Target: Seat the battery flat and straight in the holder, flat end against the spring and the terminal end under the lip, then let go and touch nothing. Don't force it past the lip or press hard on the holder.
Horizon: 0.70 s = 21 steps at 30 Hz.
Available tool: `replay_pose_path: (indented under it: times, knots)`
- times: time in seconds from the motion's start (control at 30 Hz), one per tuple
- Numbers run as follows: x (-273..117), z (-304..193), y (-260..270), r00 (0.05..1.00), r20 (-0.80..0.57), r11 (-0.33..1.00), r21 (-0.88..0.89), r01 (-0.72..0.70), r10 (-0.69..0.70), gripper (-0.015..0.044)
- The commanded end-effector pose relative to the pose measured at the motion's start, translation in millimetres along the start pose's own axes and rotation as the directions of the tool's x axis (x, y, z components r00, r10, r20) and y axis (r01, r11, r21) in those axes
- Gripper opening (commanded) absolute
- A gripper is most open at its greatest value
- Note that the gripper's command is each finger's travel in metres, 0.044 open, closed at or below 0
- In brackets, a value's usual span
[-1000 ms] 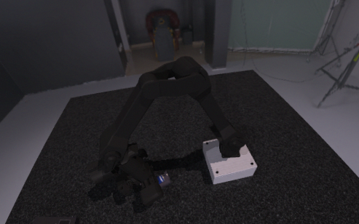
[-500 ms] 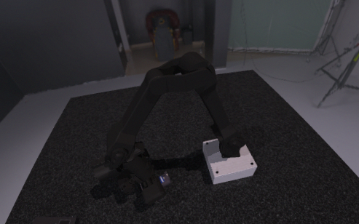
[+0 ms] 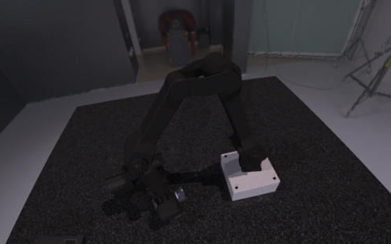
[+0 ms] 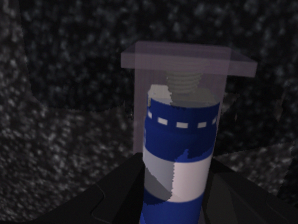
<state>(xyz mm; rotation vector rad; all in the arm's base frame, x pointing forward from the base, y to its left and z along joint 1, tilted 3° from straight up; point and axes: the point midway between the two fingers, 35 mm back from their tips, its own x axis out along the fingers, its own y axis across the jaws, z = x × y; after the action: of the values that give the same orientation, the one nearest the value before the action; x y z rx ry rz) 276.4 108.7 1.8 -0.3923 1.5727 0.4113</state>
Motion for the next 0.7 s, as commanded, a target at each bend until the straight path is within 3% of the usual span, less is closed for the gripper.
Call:
replay_pose_path:
  times: [0.0, 0.67]
  knots:
    - [0, 1, 1, 1.0, 0.021, 1.0, -0.005, -0.003, 0.003, 0.0083]
    - [2, -13, 1, 1.0, 0.025, 1.0, -0.005, 0.001, -0.001, 0.0083]
